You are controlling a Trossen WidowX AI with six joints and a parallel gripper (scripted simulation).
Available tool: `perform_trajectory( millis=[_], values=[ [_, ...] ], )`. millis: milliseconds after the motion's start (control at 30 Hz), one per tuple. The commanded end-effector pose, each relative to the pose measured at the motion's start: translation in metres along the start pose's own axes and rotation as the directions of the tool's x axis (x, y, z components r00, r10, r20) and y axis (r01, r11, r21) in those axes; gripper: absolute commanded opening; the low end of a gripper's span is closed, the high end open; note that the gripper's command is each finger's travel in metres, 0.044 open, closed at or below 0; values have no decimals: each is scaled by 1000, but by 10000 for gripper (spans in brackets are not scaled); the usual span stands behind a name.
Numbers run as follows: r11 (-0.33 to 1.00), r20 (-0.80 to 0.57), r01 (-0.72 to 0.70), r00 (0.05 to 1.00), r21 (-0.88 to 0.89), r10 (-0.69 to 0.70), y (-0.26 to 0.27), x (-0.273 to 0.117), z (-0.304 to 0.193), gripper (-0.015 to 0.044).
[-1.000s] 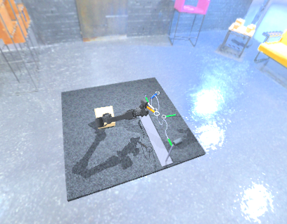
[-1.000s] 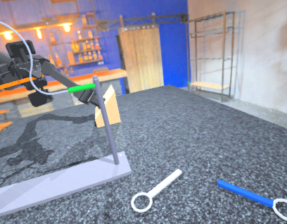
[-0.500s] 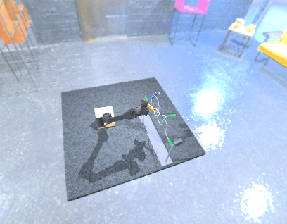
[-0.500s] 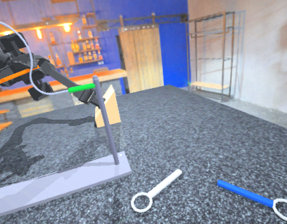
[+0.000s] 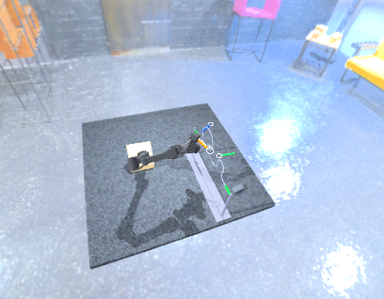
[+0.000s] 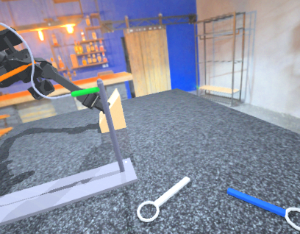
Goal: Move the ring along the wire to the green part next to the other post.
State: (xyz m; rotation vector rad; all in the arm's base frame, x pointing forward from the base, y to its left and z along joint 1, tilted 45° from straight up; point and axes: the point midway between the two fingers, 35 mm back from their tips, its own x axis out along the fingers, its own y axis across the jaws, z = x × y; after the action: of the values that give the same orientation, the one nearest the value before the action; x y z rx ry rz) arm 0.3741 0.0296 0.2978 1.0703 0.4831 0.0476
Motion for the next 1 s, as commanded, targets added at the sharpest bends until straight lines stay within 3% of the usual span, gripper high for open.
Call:
perform_trajectory(
  millis=[0, 967],
  values=[
    [999, -2, -27, 1000, 17, 27, 10, -2, 1, -150],
    [998, -6, -41, 999, 45, 42, 31, -6, 4, -150]
  ],
)
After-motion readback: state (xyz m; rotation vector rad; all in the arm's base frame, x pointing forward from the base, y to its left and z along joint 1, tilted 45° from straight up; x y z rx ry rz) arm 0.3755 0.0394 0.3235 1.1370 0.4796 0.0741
